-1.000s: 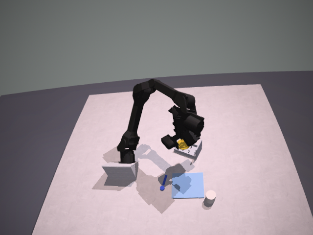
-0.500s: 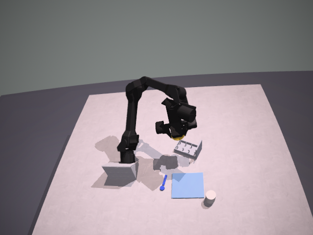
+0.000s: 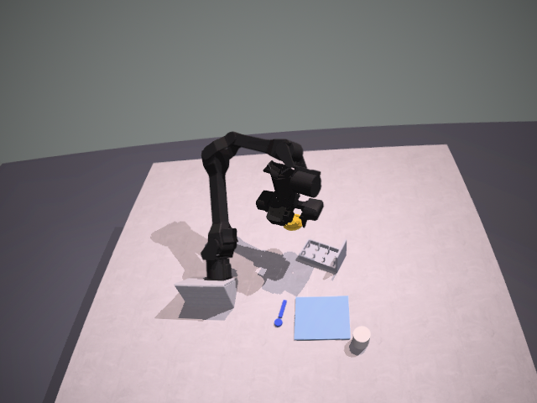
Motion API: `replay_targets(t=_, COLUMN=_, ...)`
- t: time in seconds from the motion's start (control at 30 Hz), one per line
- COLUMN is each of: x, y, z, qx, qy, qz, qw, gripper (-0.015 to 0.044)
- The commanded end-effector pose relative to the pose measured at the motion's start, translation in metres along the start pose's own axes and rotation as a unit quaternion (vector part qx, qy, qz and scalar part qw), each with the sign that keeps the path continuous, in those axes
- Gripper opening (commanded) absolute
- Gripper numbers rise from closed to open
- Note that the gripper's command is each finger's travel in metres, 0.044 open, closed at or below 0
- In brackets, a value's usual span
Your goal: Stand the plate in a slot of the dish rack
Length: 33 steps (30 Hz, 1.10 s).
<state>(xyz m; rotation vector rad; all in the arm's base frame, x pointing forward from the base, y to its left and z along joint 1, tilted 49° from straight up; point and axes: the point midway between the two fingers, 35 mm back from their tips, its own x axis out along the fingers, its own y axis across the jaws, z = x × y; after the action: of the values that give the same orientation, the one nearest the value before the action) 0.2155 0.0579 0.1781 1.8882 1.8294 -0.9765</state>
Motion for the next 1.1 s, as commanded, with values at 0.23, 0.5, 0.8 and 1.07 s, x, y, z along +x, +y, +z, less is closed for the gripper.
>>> replay_targets(t=0.23, x=0.011, y=-0.010, z=0.004, qx=-0.002, qy=-0.040, qz=-0.006, qw=0.999, gripper=0.0000)
replay_targets(t=0.5, x=0.030, y=-0.017, z=0.021, qx=-0.071, qy=-0.135, qz=-0.014, qw=0.988, gripper=0.0000)
replay_targets(t=0.8, x=0.045, y=-0.019, z=0.038, qx=-0.148, qy=-0.235, qz=-0.007, qw=0.961, gripper=0.0000)
replay_targets(t=1.07, x=0.054, y=-0.016, z=0.049, qx=-0.214, qy=-0.313, qz=0.013, qw=0.925, gripper=0.0000)
